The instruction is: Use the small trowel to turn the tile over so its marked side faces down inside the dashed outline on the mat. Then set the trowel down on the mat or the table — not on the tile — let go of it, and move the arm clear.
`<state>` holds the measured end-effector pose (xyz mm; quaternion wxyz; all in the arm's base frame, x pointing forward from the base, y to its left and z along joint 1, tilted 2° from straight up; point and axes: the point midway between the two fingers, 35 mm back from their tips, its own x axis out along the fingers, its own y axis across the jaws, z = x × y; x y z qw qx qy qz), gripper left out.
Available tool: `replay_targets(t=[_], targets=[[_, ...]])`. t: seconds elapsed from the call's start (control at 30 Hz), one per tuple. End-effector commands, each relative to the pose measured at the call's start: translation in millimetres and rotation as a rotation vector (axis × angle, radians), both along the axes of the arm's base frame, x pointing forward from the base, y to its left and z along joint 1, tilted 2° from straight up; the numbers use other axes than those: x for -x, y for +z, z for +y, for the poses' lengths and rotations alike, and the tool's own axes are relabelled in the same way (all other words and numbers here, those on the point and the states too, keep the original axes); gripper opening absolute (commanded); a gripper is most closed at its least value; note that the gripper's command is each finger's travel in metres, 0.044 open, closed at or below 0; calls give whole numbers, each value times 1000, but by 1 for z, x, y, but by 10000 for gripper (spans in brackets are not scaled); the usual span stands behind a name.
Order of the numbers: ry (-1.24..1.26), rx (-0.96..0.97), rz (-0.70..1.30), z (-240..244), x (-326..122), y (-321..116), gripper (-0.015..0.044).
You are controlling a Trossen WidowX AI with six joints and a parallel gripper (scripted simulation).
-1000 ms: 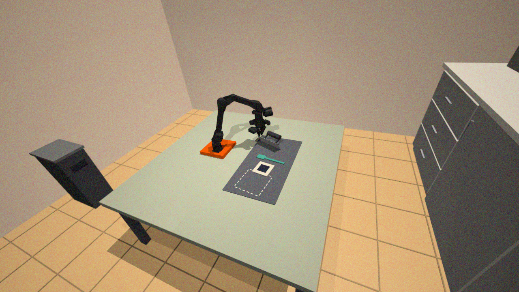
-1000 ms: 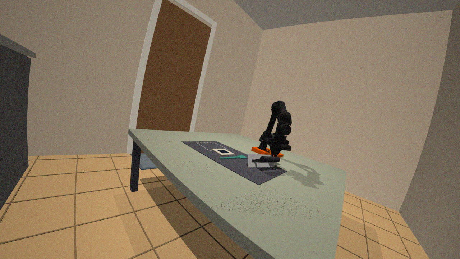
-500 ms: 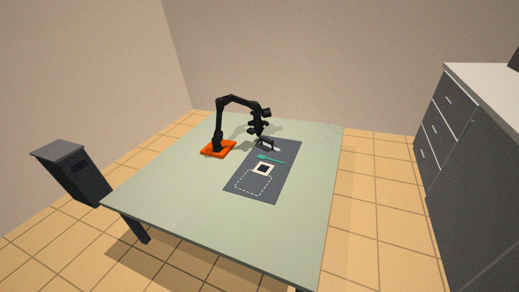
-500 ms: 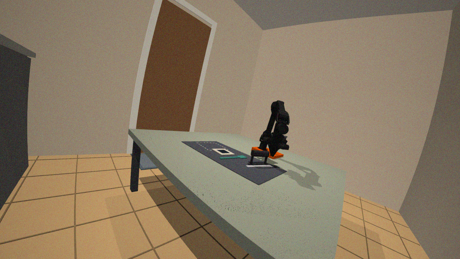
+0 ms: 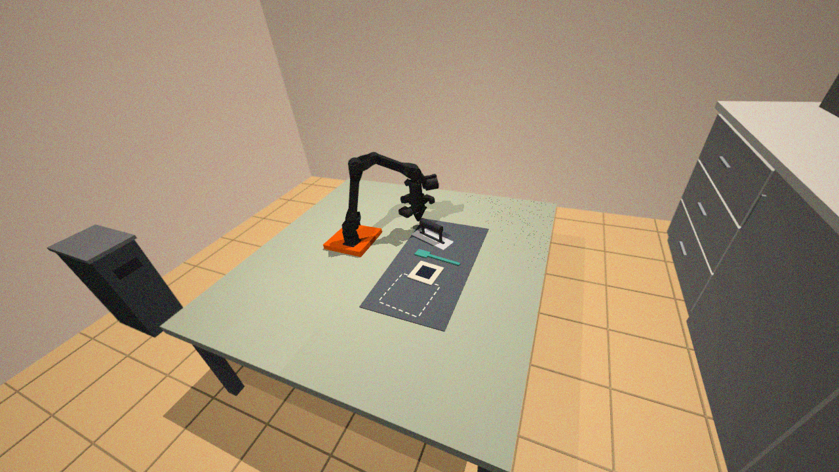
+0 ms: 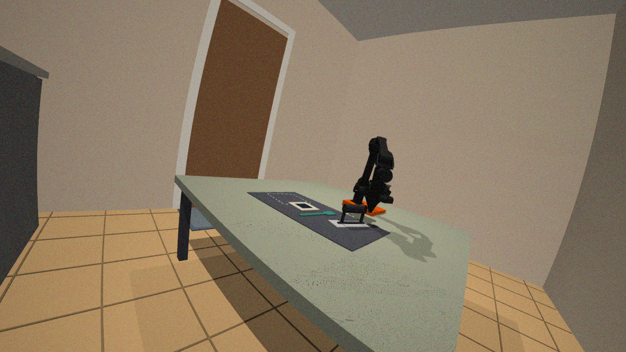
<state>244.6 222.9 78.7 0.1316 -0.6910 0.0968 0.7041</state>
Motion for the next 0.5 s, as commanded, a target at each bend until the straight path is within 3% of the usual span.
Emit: replay_targets(t=[0.0, 0.03, 0.47], targets=[[0, -1, -1, 2, -1, 1, 79], [0, -1, -1, 4, -2, 2, 100], [2, -5, -5, 43, -18, 16, 100]])
